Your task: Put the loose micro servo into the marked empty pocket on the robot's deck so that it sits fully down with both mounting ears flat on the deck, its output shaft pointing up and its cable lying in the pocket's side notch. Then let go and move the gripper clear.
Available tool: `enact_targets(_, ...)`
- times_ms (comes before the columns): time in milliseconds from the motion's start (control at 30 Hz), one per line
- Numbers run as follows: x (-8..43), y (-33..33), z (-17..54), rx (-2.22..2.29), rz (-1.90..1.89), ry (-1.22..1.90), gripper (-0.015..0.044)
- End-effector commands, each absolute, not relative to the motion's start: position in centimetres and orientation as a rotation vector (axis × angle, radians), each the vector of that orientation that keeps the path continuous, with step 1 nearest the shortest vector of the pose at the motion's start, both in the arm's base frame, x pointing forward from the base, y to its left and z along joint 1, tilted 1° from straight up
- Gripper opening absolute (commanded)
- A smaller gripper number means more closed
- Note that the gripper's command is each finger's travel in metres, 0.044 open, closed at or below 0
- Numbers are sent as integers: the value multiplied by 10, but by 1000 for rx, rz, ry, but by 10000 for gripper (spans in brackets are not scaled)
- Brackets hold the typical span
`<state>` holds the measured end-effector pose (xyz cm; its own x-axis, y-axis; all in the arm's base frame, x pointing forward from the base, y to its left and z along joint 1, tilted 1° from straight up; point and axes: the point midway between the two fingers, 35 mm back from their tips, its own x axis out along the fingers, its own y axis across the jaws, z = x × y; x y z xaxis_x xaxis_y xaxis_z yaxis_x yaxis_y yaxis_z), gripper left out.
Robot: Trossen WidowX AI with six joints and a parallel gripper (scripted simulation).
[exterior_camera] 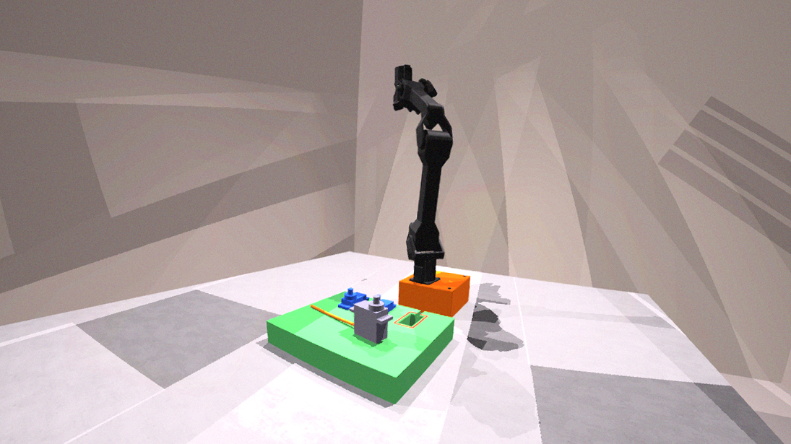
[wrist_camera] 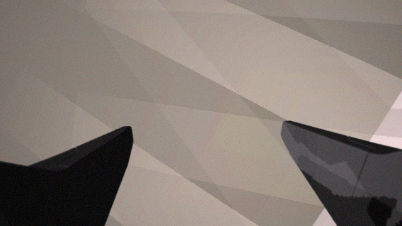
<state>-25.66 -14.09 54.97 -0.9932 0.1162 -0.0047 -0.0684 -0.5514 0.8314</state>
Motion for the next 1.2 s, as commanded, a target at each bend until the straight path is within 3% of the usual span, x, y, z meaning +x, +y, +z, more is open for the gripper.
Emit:
enact_targets(0,-255,-155,542,21,2744,1382,440)
enact_targets(667,-208,-251,504,-325,3254,980,440)
enact_targets(1167,-140,-315,469,-534,3661,481,440)
